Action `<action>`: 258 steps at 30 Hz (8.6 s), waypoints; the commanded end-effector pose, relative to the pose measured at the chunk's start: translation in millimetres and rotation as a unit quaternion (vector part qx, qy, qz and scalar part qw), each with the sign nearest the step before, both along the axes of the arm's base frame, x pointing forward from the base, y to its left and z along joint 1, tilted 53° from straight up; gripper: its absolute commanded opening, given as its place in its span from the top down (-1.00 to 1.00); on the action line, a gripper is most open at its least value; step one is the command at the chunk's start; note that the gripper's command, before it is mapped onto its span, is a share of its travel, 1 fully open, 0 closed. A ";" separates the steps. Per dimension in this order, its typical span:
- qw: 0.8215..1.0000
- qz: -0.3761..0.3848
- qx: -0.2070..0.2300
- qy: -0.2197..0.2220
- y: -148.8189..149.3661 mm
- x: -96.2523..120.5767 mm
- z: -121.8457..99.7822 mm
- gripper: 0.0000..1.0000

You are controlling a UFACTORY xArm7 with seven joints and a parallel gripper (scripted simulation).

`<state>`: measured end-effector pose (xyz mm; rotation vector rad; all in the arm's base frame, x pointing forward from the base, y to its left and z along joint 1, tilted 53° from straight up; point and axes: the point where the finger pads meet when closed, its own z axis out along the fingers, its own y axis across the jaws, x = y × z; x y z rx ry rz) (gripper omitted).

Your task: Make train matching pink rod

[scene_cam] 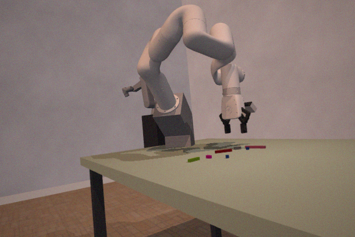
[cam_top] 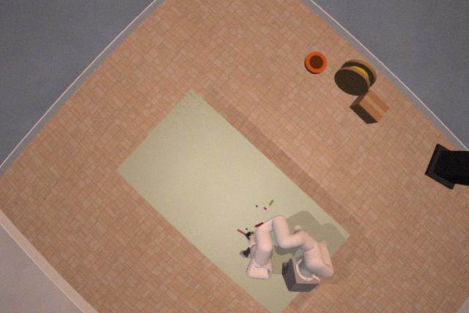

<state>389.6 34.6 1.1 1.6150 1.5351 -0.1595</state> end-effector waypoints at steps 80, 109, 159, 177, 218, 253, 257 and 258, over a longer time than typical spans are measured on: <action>1.000 0.001 0.001 0.000 1.8 -0.2 0.1 -1.00; 0.936 -0.215 0.160 -0.230 -24.0 30.5 48.8 -1.00; 0.459 -0.540 0.407 -0.576 -90.5 66.2 148.7 -1.00; 0.383 -0.561 0.424 -0.598 -99.0 68.0 159.9 -1.00; 0.383 -0.561 0.424 -0.598 -99.0 68.0 159.9 -1.00; 0.384 -0.561 0.424 -0.598 -99.0 68.0 159.9 -1.00; 0.386 -0.560 0.424 -0.598 -99.1 67.9 160.0 -1.00; 0.388 -0.560 0.423 -0.597 -99.2 67.9 160.0 -1.00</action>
